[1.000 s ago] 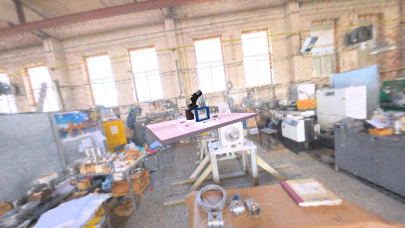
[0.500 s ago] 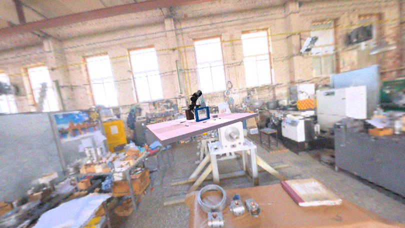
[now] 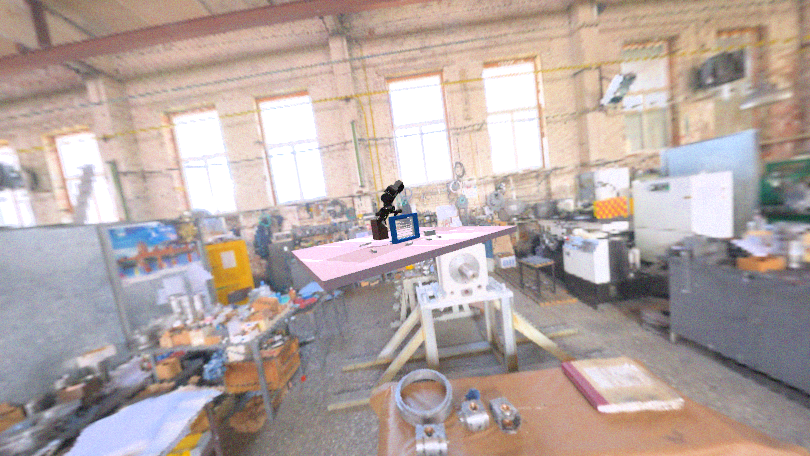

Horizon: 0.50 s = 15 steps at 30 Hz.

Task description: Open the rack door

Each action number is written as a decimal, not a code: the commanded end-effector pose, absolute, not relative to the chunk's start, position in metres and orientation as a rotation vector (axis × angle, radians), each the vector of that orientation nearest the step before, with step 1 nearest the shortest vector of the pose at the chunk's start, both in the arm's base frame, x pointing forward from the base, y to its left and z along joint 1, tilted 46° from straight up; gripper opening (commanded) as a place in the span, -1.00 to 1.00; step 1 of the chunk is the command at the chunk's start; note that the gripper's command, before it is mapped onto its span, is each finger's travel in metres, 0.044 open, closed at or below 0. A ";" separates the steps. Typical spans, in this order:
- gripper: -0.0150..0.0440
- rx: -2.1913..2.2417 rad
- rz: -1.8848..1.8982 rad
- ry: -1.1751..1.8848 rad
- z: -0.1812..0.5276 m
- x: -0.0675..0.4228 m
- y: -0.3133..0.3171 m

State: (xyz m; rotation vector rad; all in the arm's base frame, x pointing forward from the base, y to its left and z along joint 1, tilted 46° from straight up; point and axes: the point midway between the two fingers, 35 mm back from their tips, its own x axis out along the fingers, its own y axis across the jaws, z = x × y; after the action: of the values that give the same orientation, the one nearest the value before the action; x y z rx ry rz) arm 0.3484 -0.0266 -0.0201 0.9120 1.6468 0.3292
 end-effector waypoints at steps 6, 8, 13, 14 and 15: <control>0.47 0.568 0.676 1.488 -0.021 0.348 -0.026; 0.47 0.492 0.745 1.446 -0.021 0.348 -0.026; 0.47 0.301 0.911 1.331 -0.021 0.348 -0.026; 0.47 0.263 0.942 1.306 -0.021 0.348 -0.026; 0.47 0.225 0.973 1.281 -0.021 0.348 -0.026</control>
State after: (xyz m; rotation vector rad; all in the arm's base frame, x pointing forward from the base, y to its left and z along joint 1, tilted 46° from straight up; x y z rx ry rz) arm 0.3484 -0.0266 -0.0201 0.3447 1.3577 0.8682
